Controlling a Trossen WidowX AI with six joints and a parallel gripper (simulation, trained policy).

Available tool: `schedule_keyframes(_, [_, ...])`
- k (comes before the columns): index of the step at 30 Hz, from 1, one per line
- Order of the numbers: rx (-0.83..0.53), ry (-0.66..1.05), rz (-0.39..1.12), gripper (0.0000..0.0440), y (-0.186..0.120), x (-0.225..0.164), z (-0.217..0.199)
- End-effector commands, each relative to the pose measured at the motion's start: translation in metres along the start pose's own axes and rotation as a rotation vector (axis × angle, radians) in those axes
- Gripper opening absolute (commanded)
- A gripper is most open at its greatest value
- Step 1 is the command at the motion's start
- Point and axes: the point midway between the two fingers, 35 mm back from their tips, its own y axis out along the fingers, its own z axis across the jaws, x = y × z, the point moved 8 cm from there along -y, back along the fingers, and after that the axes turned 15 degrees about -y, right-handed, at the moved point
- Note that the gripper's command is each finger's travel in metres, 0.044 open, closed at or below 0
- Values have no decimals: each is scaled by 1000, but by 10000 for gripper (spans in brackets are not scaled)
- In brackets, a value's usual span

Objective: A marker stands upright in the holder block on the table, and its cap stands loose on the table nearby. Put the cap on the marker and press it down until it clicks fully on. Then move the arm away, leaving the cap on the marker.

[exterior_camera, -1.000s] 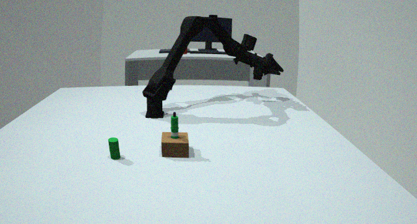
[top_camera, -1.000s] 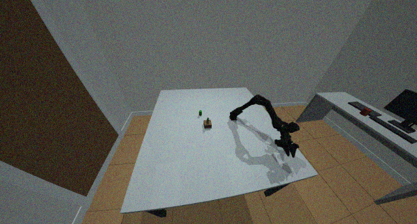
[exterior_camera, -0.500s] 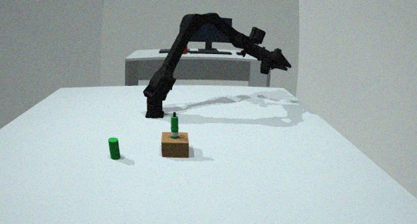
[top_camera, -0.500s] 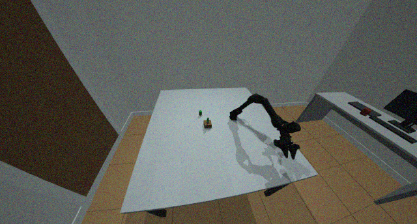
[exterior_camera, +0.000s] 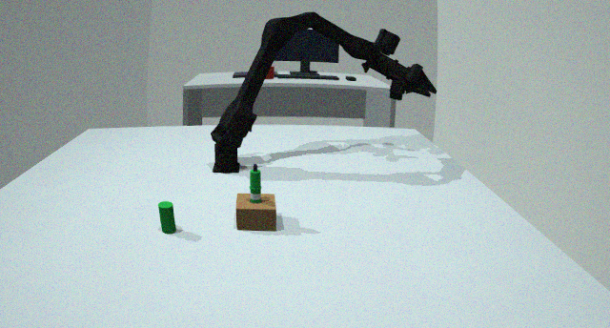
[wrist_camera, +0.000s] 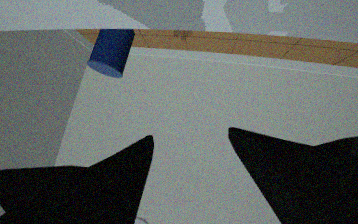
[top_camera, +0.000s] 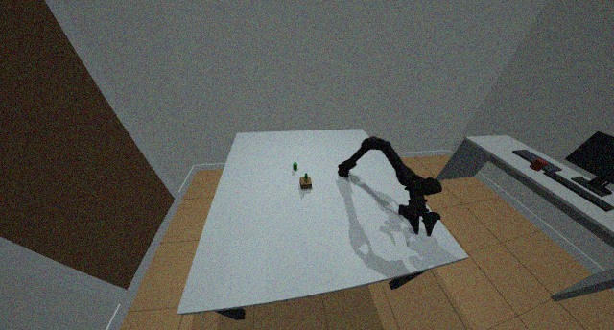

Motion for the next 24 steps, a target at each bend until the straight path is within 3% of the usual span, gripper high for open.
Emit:
schedule_keyframes(1, [-3,30,-7,336,1,-4,18])
schedule_keyframes(24, [9,104,-98,339,7,0,114])
